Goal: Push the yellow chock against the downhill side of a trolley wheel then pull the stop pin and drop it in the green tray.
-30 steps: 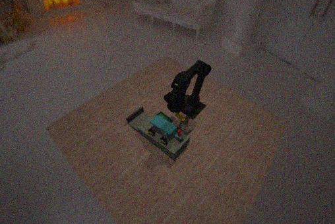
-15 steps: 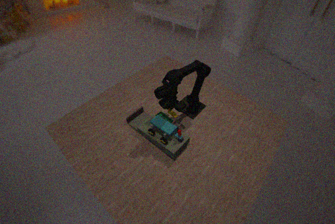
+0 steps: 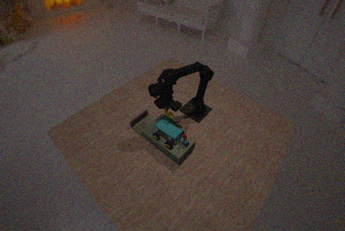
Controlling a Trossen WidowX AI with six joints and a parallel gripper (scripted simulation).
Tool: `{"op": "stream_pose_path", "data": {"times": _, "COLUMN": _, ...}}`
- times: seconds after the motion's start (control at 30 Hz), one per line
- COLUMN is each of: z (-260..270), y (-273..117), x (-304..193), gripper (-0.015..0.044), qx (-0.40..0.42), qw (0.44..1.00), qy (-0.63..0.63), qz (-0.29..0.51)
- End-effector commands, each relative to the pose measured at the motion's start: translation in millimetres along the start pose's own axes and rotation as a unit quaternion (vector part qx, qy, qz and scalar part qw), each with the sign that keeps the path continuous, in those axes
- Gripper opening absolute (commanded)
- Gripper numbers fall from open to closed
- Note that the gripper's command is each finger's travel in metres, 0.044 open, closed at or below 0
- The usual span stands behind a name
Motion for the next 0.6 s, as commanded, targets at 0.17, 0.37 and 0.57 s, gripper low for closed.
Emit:
{"op": "stream_pose_path", "data": {"times": 0.17, "z": -38.4, "y": 0.6, "x": 1.6, "gripper": 0.0, "qx": -0.001, "qw": 1.0, "qy": -0.002, "qz": -0.004}}
{"op": "stream_pose_path", "data": {"times": 0.37, "z": -53.4, "y": 1.1, "x": 0.3, "gripper": 0.0, "qx": 0.027, "qw": 1.0, "qy": -0.003, "qz": -0.011}}
{"op": "stream_pose_path", "data": {"times": 0.57, "z": -61.5, "y": 1.5, "x": -1.8, "gripper": 0.0, "qx": 0.055, "qw": 0.998, "qy": -0.002, "qz": -0.019}}
Point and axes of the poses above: the point midway between the two fingers, 35 mm back from their tips, its own y axis out along the fingers, its own z axis across the jaws, x = y × z, the point moved 10 cm from there along -y, back along the fingers, and after that the axes turned 15 degrees about -y, right-handed, at the moved point
